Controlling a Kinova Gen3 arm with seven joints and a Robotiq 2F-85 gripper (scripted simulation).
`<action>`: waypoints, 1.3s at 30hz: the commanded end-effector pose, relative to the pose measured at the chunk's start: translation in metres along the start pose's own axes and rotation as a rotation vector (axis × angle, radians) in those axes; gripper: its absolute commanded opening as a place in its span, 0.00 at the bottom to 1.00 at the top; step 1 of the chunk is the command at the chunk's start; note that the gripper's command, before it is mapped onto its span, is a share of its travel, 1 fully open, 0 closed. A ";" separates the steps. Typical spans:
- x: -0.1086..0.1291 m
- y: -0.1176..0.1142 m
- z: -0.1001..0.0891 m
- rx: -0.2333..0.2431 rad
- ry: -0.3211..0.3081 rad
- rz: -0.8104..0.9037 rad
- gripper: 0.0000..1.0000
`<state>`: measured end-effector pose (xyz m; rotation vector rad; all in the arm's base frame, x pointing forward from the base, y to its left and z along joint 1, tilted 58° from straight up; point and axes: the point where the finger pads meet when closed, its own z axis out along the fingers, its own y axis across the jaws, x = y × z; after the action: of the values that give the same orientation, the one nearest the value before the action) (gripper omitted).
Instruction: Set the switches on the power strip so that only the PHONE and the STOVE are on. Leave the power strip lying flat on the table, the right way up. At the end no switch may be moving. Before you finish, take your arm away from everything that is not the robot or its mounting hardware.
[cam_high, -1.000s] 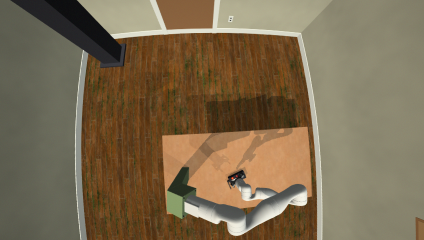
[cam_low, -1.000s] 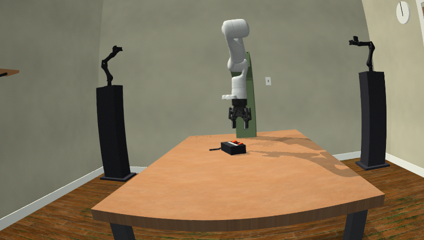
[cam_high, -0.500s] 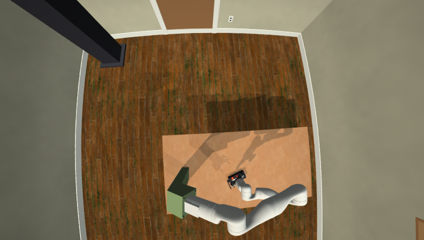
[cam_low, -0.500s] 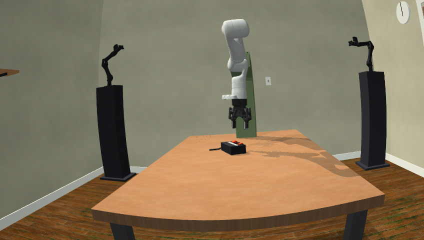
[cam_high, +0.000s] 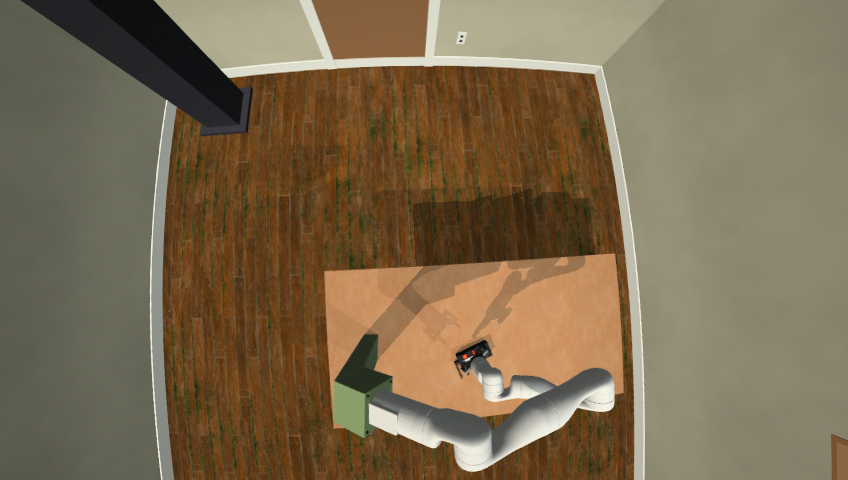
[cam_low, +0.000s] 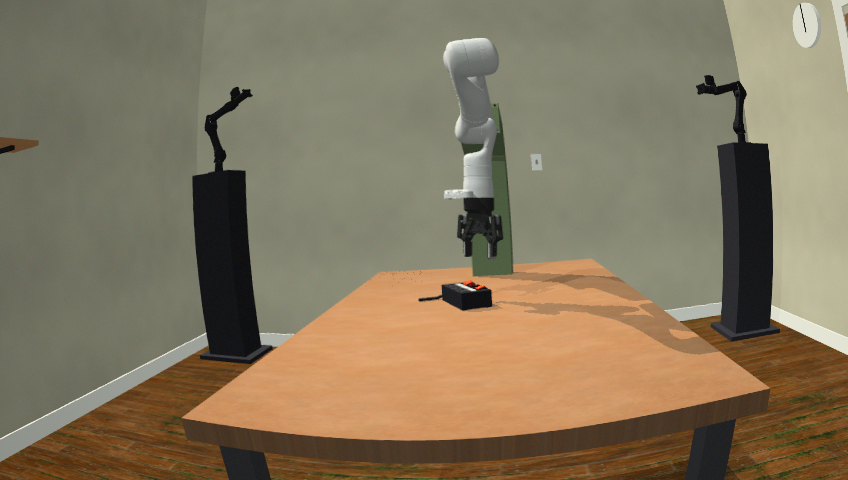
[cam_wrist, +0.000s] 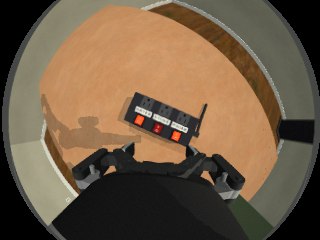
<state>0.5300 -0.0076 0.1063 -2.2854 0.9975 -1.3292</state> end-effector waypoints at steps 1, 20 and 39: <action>0.000 0.000 0.000 0.000 0.000 0.000 1.00; 0.001 0.000 -0.001 0.000 -0.002 0.015 1.00; 0.057 0.016 -0.046 -0.001 -0.047 0.565 1.00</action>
<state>0.5022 -0.0350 0.1371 -1.8730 1.4454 -1.0006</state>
